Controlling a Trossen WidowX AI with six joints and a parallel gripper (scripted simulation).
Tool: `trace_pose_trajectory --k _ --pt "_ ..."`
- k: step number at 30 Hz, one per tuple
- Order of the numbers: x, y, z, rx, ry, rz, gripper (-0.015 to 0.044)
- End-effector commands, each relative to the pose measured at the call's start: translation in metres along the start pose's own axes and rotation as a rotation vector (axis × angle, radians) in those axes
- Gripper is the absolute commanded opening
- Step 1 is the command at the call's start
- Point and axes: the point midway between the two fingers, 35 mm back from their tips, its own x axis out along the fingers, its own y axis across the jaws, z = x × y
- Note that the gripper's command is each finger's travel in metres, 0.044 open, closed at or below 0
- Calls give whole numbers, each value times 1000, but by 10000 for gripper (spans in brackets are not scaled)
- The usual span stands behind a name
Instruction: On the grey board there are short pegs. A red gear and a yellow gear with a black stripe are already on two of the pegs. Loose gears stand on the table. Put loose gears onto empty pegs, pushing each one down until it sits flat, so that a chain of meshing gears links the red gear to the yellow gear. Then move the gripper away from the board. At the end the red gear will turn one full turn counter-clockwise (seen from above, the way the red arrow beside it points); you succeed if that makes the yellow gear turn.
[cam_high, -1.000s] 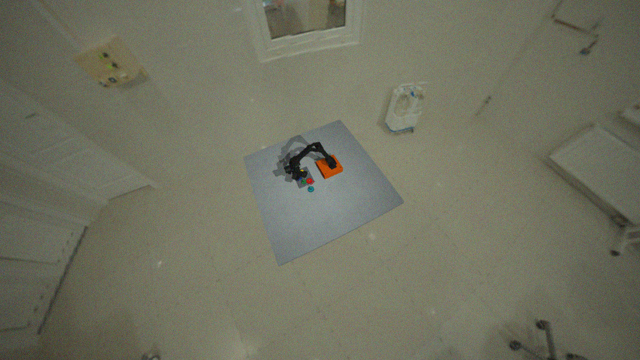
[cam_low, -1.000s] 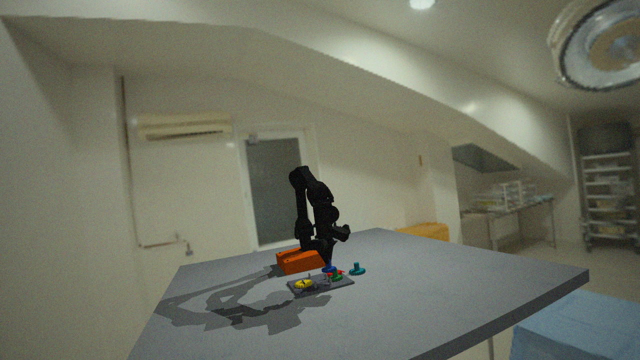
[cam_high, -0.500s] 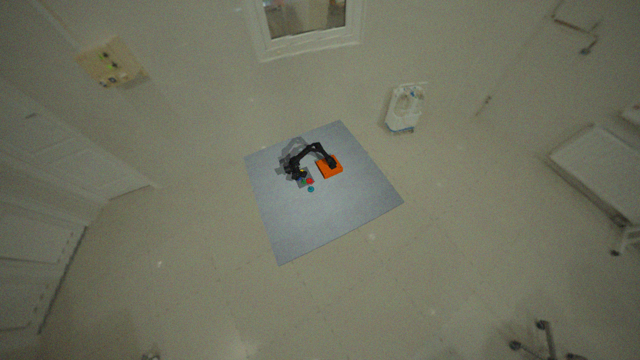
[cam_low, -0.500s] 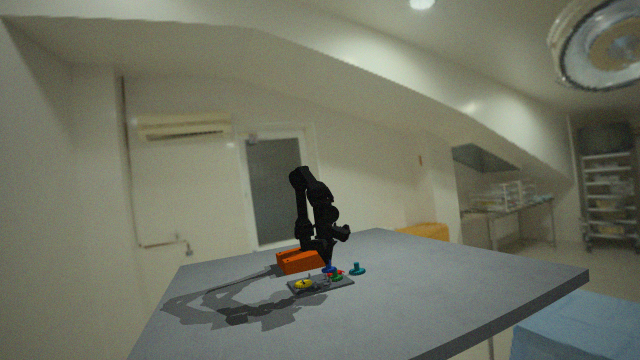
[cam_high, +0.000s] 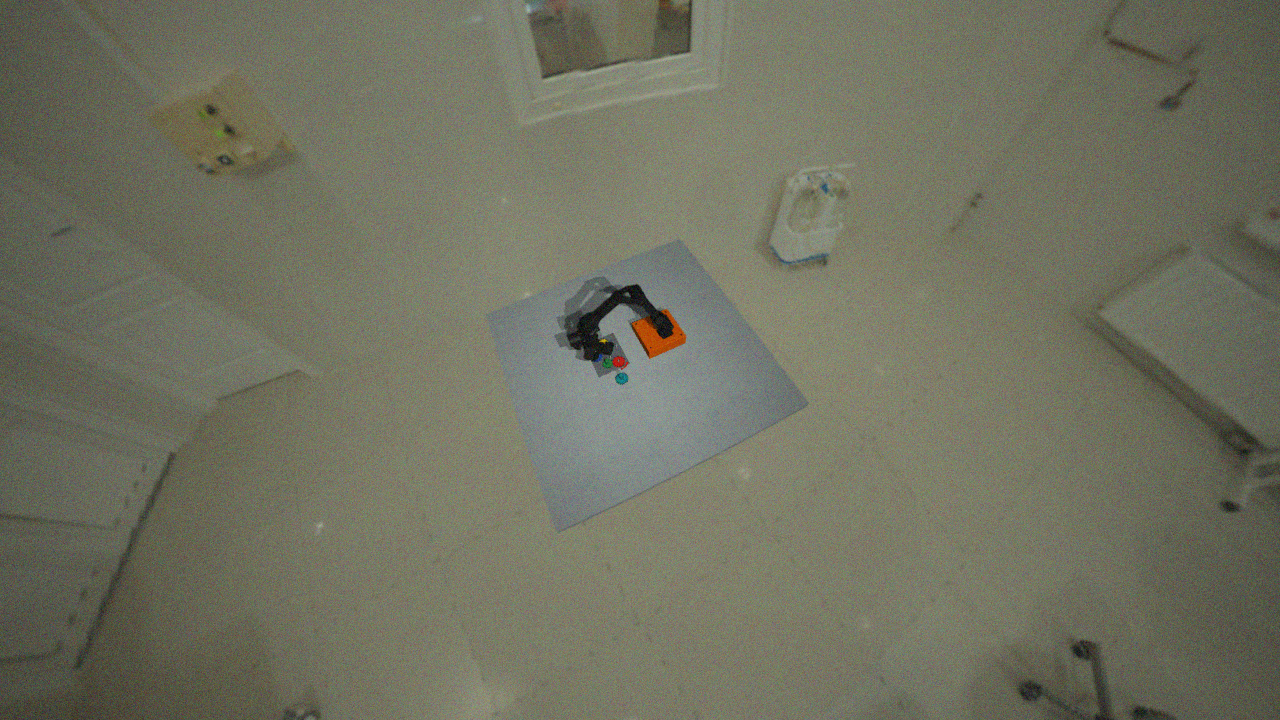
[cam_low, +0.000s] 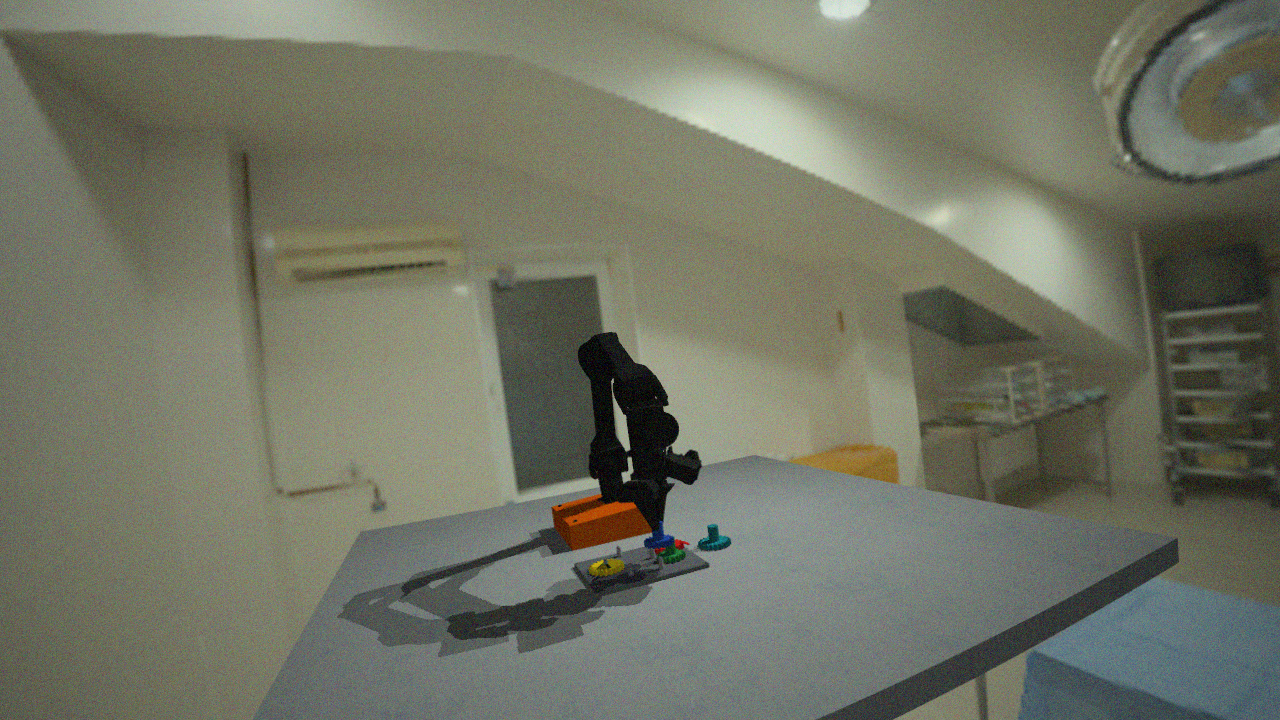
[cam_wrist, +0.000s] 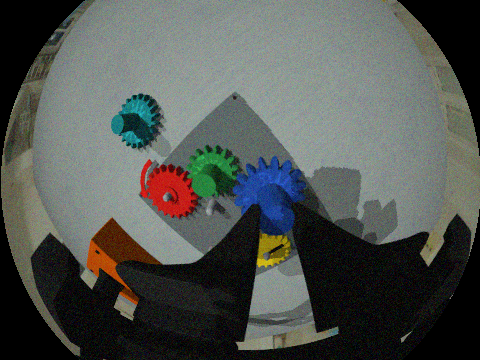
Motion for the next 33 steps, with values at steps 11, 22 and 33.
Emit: trace_pose_trajectory --k 11,22,33 --pt "22 1 -3 -70 9 6 0" --pt "39 2 -2 135 10 5 0" --pt "34 1 -3 239 10 4 0"
